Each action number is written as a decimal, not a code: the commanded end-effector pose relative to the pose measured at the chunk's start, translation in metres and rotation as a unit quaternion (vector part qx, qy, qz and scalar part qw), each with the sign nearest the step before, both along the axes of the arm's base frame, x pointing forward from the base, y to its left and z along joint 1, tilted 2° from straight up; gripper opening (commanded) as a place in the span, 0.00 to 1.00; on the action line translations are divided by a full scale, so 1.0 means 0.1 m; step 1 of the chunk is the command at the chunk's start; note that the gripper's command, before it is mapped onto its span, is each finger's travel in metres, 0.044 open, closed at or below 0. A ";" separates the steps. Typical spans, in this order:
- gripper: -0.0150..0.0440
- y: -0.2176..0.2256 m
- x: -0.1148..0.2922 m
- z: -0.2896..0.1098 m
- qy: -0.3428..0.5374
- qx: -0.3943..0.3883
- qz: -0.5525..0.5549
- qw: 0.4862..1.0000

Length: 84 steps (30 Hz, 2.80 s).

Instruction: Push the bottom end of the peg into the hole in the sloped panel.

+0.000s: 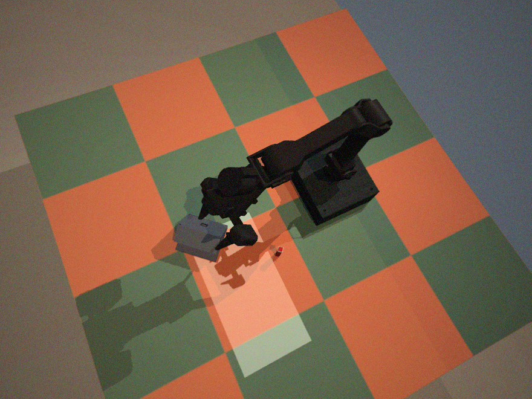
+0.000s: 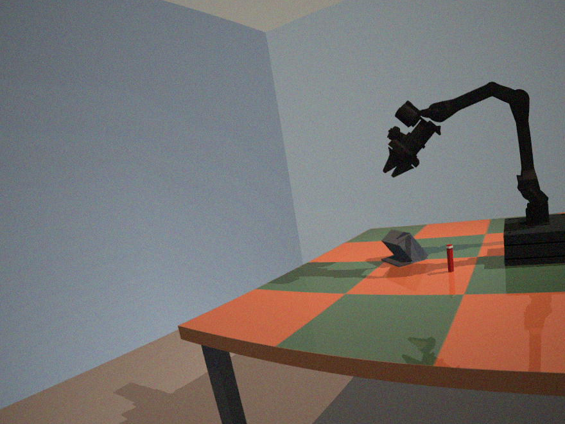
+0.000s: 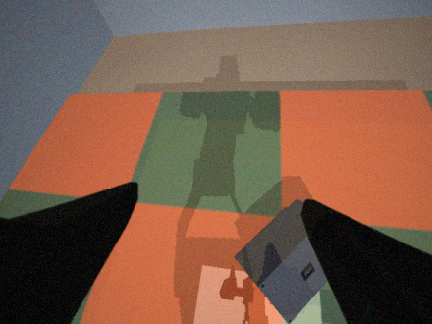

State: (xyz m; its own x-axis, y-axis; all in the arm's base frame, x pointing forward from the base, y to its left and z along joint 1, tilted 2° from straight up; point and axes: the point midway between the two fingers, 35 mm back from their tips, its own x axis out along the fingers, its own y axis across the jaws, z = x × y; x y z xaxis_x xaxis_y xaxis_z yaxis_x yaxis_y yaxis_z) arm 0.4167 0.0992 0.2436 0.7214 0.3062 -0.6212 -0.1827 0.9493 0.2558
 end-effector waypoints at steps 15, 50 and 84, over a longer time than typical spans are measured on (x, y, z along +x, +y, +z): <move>1.00 0.57 -0.69 -1.11 0.257 0.048 -0.103 0.960; 1.00 0.74 -1.66 -1.96 0.430 -0.015 -0.260 0.864; 1.00 0.76 -1.65 -2.51 0.431 -0.016 -0.260 0.864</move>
State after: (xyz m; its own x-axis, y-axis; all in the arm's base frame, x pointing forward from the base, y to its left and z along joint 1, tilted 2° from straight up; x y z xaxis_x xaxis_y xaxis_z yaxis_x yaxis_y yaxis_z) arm 0.2543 0.1774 0.0012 0.0290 0.0630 -0.9976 0.5098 0.8575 0.0690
